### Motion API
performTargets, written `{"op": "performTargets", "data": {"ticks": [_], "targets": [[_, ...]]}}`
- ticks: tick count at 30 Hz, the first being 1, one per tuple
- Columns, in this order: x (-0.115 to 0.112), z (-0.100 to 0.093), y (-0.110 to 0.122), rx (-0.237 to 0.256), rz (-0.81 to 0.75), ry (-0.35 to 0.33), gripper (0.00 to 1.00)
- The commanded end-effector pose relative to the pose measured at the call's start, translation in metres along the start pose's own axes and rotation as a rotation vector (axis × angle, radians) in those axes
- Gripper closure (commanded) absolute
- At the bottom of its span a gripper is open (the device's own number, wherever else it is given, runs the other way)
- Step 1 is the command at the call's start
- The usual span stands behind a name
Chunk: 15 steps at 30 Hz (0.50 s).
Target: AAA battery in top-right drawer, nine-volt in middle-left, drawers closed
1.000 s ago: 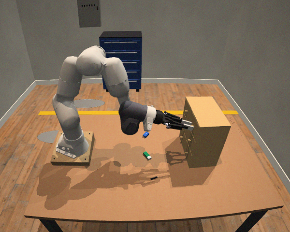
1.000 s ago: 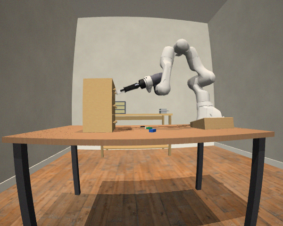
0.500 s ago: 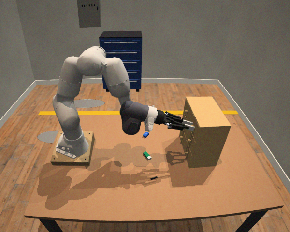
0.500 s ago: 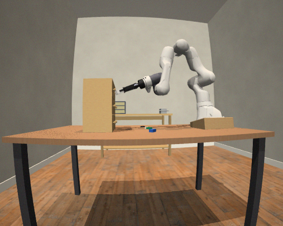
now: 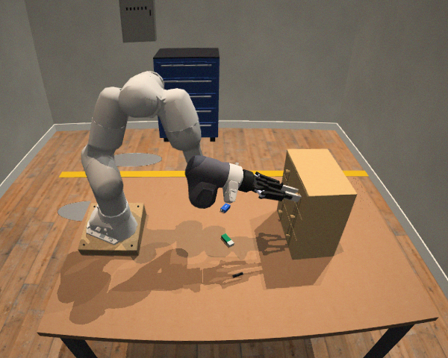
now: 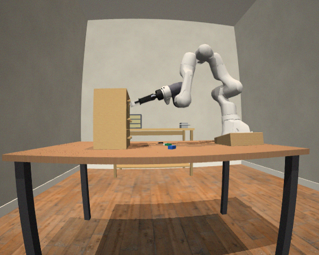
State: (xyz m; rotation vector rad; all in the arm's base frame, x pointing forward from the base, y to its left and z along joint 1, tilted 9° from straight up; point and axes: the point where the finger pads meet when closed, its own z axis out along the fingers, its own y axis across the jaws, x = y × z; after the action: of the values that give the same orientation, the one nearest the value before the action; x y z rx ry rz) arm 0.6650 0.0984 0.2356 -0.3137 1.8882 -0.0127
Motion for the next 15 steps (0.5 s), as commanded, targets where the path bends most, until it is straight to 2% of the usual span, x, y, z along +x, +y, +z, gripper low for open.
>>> {"op": "performTargets", "data": {"ticks": [1,2,15], "targets": [[0.0011,0.0009,0.0008,-0.003,0.001,0.003,0.8],[0.0011,0.0009,0.0008,-0.003,0.001,0.003,0.92],[0.0011,0.0009,0.0008,-0.003,0.001,0.003,0.92]]}}
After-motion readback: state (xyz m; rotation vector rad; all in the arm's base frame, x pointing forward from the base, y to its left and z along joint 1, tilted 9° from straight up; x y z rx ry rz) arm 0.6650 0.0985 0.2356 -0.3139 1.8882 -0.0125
